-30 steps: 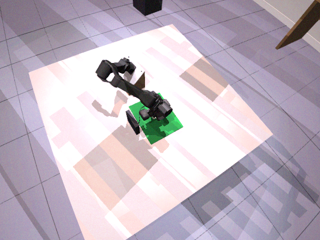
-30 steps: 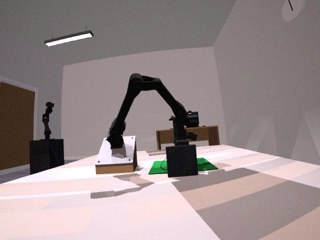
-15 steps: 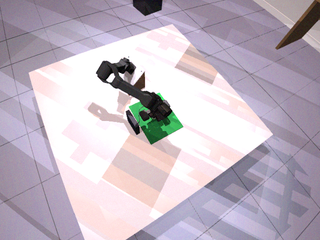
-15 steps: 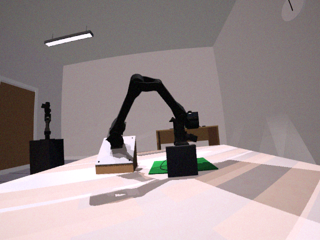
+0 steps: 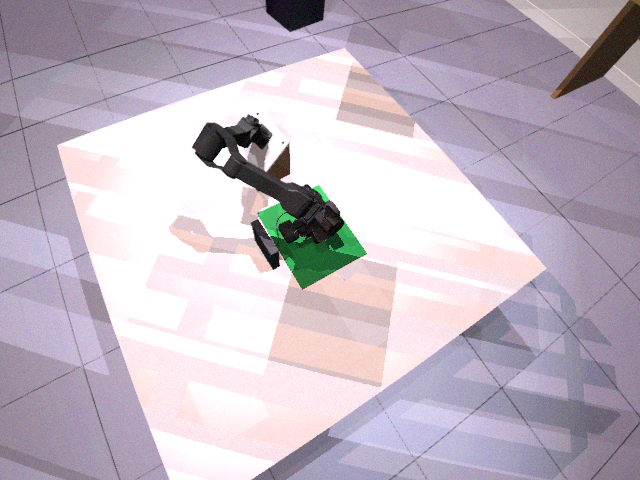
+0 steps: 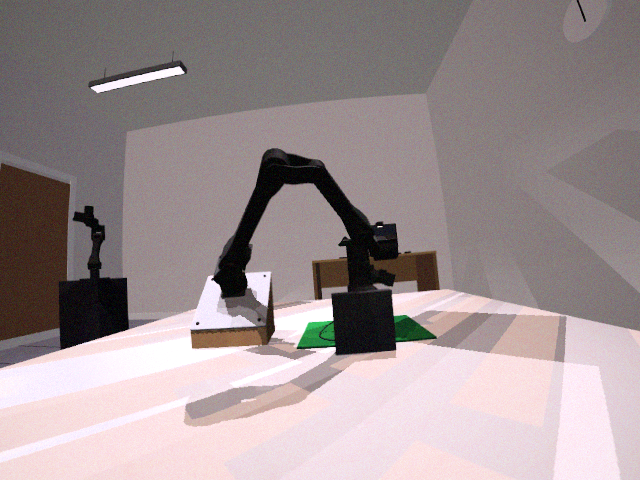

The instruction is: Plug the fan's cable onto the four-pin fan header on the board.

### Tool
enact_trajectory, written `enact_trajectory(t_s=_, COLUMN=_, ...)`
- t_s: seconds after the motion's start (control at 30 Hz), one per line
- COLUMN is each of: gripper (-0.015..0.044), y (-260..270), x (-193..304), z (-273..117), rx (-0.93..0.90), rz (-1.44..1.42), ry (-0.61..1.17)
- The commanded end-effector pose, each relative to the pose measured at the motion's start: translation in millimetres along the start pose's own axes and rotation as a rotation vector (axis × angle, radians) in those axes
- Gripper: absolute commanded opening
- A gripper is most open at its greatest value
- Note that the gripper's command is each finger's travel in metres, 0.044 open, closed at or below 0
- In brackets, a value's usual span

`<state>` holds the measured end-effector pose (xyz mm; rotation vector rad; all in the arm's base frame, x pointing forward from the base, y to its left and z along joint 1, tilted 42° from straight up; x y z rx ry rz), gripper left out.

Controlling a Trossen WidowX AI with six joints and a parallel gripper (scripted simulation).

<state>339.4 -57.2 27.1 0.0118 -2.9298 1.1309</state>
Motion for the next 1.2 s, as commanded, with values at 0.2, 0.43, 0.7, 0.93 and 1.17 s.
enact_trajectory(t_s=0.2, gripper=0.0184, y=0.0, x=0.0, z=0.0, rx=0.000, rz=0.000, ry=0.000)
enact_trajectory(t_s=0.43, gripper=0.0260, y=0.3, x=-1.0, z=-12.0, rx=-0.002, rz=0.000, ry=0.001)
enact_trajectory(t_s=0.7, gripper=0.0260, y=-0.1, x=-0.6, z=-55.0, rx=-0.004, rz=-0.001, ry=0.004)
enact_trajectory(t_s=0.93, gripper=0.0260, y=6.2, x=-43.2, z=-58.5, rx=-0.004, rz=0.001, ry=0.002)
enact_trajectory(t_s=1.17, gripper=0.0260, y=20.9, x=-100.0, z=-58.3, rx=-0.005, rz=0.004, ry=-0.001)
Point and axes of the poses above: the point midway between the two fingers, 35 mm back from their tips, its own z axis out along the fingers, its own y axis across the jaws, x = y × z, the point moved 6 cm from there along -z, back along the fingers, and after that the axes turned 8 degrees about -z, right-handed, at the moved point
